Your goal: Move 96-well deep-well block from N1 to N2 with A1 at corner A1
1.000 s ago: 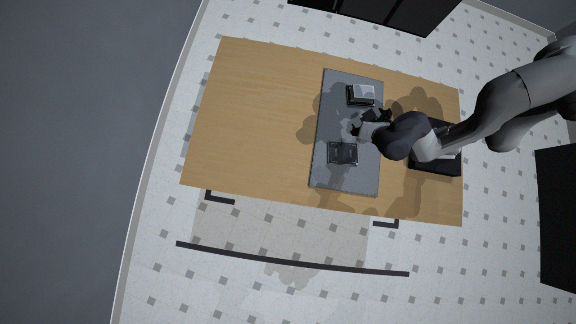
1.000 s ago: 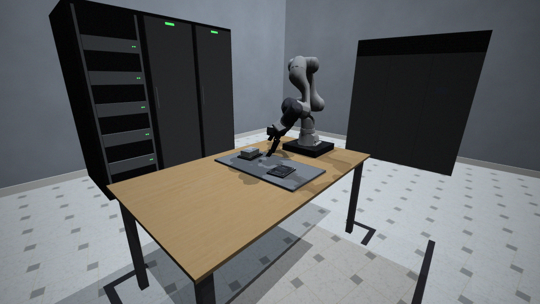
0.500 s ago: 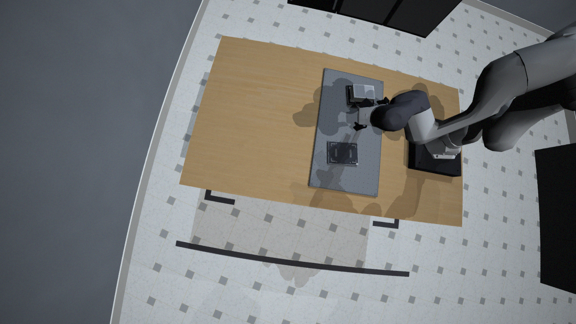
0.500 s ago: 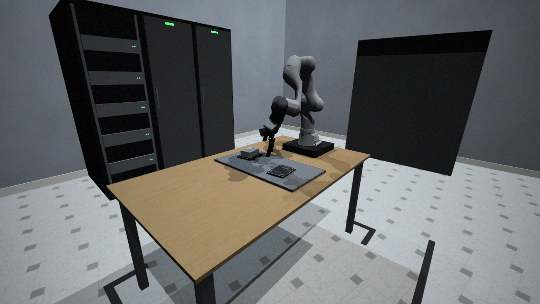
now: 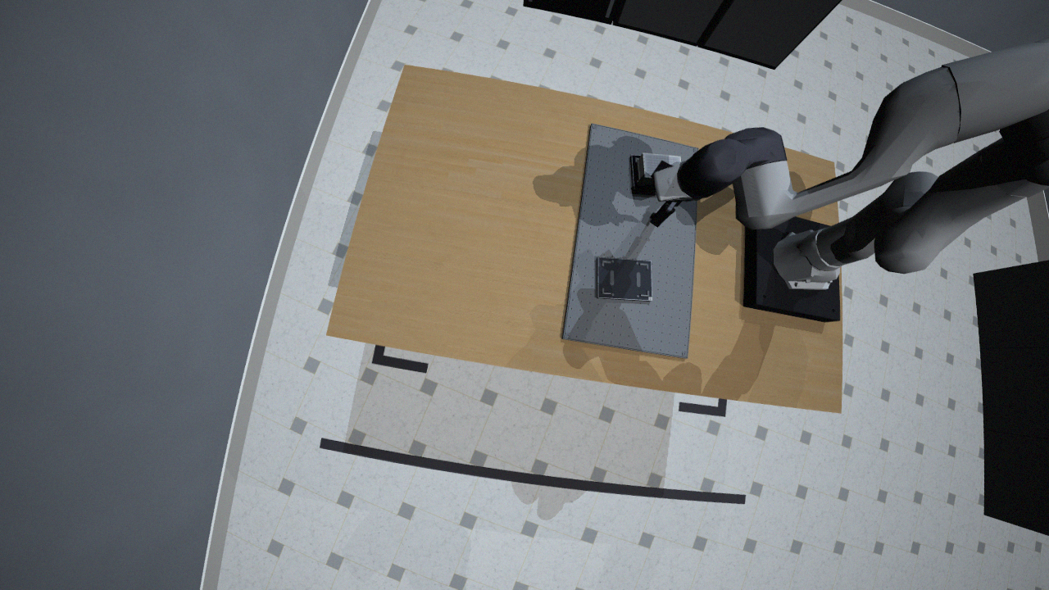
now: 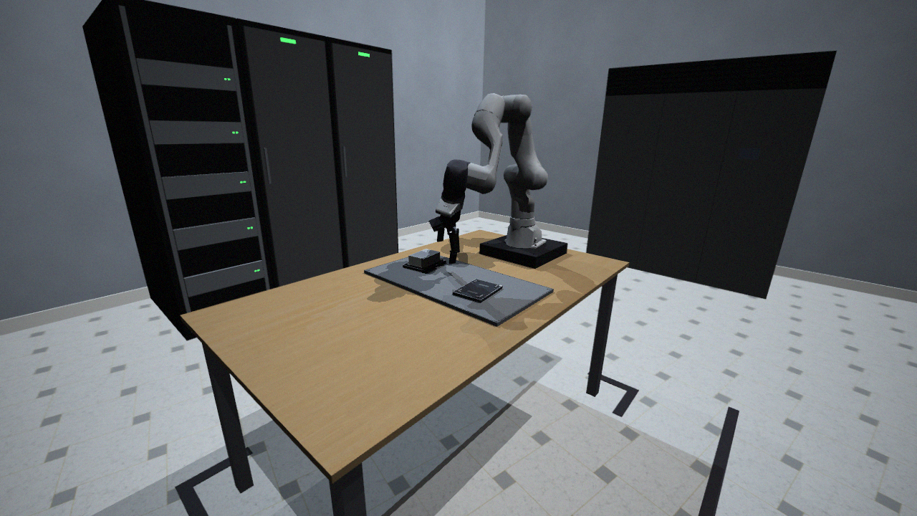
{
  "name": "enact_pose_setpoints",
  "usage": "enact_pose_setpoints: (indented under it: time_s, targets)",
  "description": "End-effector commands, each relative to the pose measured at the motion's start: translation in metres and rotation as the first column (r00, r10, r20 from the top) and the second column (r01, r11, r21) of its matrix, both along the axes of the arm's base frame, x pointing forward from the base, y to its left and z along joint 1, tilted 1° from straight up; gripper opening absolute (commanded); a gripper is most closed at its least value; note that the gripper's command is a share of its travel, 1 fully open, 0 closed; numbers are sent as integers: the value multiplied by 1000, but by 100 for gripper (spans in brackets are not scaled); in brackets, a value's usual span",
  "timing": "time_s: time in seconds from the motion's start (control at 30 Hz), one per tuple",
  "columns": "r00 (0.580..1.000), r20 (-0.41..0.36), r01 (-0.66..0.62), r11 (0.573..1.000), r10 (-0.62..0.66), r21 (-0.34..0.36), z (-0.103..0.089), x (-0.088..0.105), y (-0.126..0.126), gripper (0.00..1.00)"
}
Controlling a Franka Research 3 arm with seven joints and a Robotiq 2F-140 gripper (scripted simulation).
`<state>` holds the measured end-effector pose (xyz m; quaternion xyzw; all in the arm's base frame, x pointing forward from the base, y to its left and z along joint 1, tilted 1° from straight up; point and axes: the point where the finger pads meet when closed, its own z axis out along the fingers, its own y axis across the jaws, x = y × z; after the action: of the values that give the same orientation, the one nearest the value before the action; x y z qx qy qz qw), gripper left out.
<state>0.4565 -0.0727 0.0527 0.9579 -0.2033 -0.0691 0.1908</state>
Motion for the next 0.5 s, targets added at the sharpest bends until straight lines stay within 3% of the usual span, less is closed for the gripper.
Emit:
enact_pose_setpoints:
  time_s: [0.0,0.23,0.47]
  targets:
    - [977,-47,-199,970,207,136,-1,5,-2,100]
    - [956,-12,-284,930,294,234,0,7,-27,100]
    - [935,30,-347,893,354,287,2,9,-47,100]
